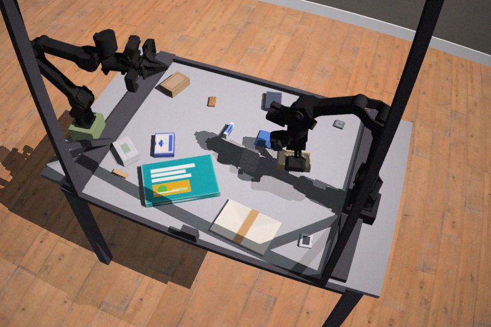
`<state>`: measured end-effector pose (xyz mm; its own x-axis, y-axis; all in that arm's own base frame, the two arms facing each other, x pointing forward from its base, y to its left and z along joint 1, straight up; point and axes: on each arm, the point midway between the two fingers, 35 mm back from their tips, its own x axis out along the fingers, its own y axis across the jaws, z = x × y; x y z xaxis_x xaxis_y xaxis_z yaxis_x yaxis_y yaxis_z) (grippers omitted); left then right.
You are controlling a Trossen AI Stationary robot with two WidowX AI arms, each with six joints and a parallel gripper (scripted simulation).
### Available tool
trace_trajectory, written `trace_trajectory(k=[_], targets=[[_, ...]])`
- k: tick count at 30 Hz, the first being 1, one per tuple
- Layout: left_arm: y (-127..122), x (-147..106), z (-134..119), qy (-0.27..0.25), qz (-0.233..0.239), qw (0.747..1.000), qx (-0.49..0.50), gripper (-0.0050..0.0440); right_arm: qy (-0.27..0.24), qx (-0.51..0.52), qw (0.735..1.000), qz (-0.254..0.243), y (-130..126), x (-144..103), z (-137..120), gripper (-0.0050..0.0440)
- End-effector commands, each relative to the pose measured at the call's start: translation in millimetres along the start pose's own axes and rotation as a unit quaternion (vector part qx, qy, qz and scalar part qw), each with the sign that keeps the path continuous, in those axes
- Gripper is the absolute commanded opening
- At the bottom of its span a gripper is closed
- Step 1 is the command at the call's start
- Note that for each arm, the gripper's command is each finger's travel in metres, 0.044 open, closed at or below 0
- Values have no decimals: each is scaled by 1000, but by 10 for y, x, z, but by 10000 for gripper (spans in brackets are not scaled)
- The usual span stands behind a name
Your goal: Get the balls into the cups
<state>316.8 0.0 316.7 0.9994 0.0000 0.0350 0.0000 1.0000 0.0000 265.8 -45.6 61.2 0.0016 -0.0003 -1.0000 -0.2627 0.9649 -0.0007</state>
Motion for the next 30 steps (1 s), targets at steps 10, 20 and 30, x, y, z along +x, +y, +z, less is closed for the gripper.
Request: trace_trajectory(k=[10, 20, 30], targets=[[0, -9, 62, -8, 0, 1000, 0, -50, 0, 1, 1000, -2, 0, 54, 4, -50], [0, -9, 62, -8, 0, 1000, 0, -50, 1, 1, 1000, -1, 6, 199, -6, -50], [0, -9, 62, -8, 0, 1000, 0, -50, 1, 1, 1000, -1, 7, 301, -6, -50]])
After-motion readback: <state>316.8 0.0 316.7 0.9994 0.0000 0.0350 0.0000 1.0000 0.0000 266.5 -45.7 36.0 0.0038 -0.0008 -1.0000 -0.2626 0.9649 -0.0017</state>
